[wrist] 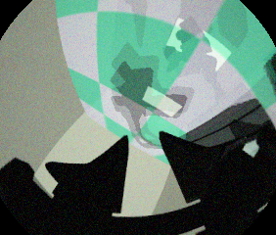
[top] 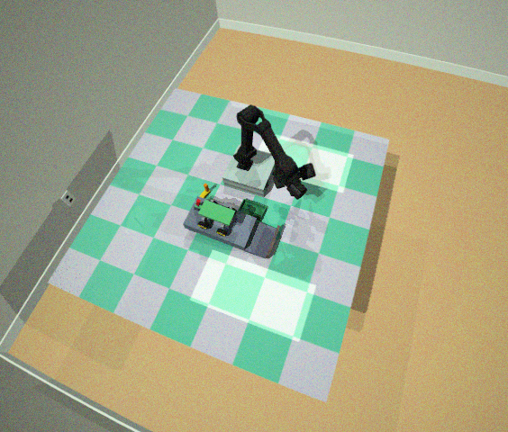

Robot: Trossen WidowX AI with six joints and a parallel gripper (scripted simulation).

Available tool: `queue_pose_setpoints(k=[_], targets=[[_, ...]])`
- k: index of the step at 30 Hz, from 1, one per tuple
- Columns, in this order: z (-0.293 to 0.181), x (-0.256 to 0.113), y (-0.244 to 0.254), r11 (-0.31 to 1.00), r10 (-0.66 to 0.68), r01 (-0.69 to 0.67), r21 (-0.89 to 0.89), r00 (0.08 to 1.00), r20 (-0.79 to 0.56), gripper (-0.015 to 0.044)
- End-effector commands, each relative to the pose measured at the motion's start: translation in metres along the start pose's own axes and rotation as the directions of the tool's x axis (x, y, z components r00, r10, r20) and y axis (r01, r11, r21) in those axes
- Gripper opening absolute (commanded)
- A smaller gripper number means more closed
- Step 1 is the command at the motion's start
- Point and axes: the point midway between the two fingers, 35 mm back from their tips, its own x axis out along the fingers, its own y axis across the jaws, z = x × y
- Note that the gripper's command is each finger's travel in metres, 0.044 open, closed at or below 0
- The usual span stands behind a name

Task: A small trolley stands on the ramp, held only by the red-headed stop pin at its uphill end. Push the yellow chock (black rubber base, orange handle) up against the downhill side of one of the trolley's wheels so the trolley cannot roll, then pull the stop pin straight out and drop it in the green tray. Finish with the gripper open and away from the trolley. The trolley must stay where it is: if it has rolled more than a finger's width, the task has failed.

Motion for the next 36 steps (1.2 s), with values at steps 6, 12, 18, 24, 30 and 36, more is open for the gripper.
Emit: queue_pose_setpoints(k=[6, 12, 18, 24, 30, 36], targets=[[0.032, -0.042, -0.023, 0.979, -0.001, 0.037, -0.202, 0.984, 0.176, 0.0190], [0.044, -0.065, -0.038, 0.952, -0.004, 0.084, -0.294, 0.965, 0.262, 0.0190], [0.051, -0.088, -0.052, 0.916, -0.004, 0.141, -0.375, 0.939, 0.344, 0.0190], [0.057, -0.110, -0.068, 0.871, -0.011, 0.216, -0.440, 0.906, 0.423, 0.0190], [0.060, -0.132, -0.084, 0.818, -0.027, 0.305, -0.487, 0.867, 0.498, 0.0190], [0.061, -0.154, -0.102, 0.757, -0.050, 0.402, -0.515, 0.822, 0.567, 0.0190]])
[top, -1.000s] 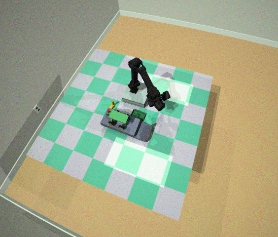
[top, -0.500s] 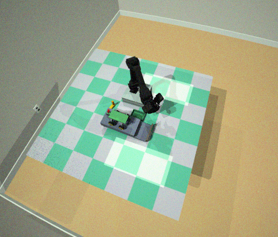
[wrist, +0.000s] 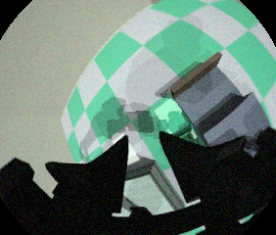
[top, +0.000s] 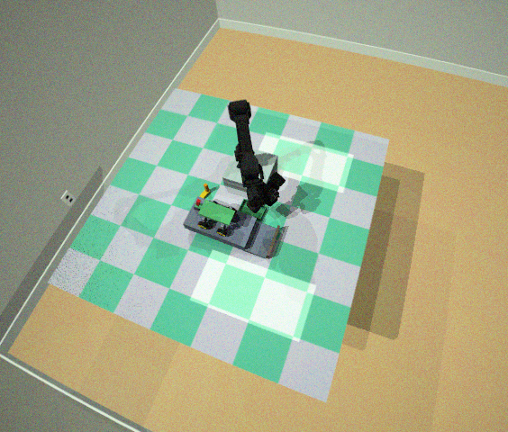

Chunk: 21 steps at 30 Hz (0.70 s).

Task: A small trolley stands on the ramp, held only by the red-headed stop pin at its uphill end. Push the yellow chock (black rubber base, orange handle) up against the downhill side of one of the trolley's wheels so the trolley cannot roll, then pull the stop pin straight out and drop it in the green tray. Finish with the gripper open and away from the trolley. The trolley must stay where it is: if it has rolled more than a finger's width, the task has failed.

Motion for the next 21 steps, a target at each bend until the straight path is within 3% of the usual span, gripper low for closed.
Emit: queue_pose_setpoints(k=[1, 15, 21], targets=[[-0.003, -0.014, -0.017, 0.995, -0.060, 0.063, -0.076, 0.997, 0.039, 0.0190], [-0.018, -0.074, -0.082, 0.932, -0.292, 0.318, -0.176, 0.943, 0.157, 0.0190], [-0.035, -0.109, -0.118, 0.879, -0.440, 0.461, -0.117, 0.882, 0.170, 0.0190]])
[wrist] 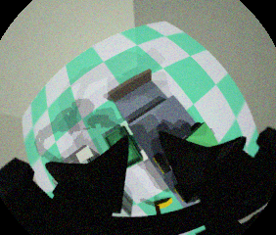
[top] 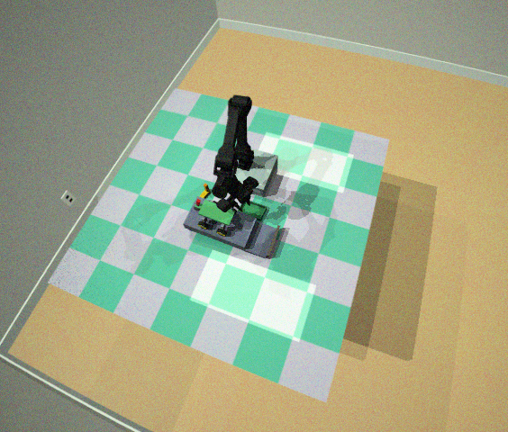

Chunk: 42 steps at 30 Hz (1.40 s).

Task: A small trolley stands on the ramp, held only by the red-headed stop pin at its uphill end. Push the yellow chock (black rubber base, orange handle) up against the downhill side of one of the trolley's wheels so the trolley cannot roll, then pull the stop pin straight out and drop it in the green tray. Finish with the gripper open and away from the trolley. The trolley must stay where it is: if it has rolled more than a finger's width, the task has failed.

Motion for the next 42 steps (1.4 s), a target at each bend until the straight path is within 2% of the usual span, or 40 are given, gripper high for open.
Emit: queue_pose_setpoints(k=[1, 13, 19, 24, 34, 36, 42], targets=[[-0.014, -0.018, -0.030, 0.993, -0.118, 0.118, 0.011, 0.993, -0.011, 0.0190], [-0.072, -0.068, -0.079, 0.931, -0.340, 0.316, -0.182, 0.932, -0.126, 0.0190], [-0.107, -0.089, -0.090, 0.907, -0.395, 0.341, -0.248, 0.893, -0.215, 0.0190], [-0.145, -0.090, -0.082, 0.935, -0.329, 0.261, -0.242, 0.892, -0.310, 0.0190], [-0.229, -0.094, -0.036, 0.985, -0.072, -0.011, -0.173, 0.882, -0.465, 0.0190], [-0.238, -0.095, -0.028, 0.986, -0.033, -0.050, -0.162, 0.880, -0.473, 0.0190], [-0.239, -0.095, -0.027, 0.986, -0.028, -0.055, -0.160, 0.880, -0.474, 0.0190]])
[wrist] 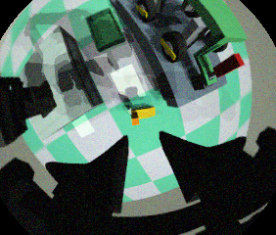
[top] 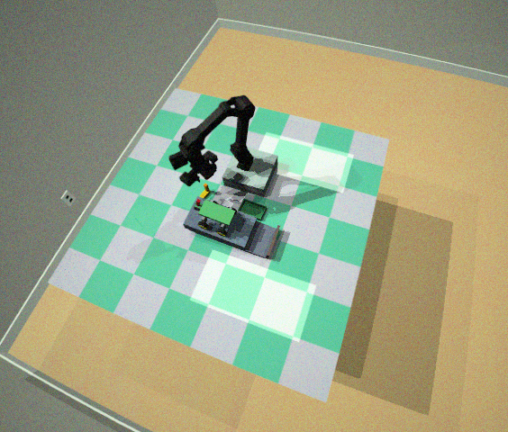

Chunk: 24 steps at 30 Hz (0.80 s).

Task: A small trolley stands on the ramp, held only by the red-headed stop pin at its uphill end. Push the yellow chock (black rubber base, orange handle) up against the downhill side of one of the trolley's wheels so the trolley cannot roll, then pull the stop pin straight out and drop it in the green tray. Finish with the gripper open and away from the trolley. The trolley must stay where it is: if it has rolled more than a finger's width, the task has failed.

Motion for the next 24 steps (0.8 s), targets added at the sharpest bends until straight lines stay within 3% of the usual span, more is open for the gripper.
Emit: queue_pose_setpoints(k=[1, 24], targets=[[-0.003, 0.003, 0.007, 1.000, 0.030, -0.030, -0.010, 1.000, -0.001, 0.0190], [-0.003, 0.050, 0.008, 1.000, 0.030, -0.030, -0.010, 1.000, -0.001, 0.0190]])
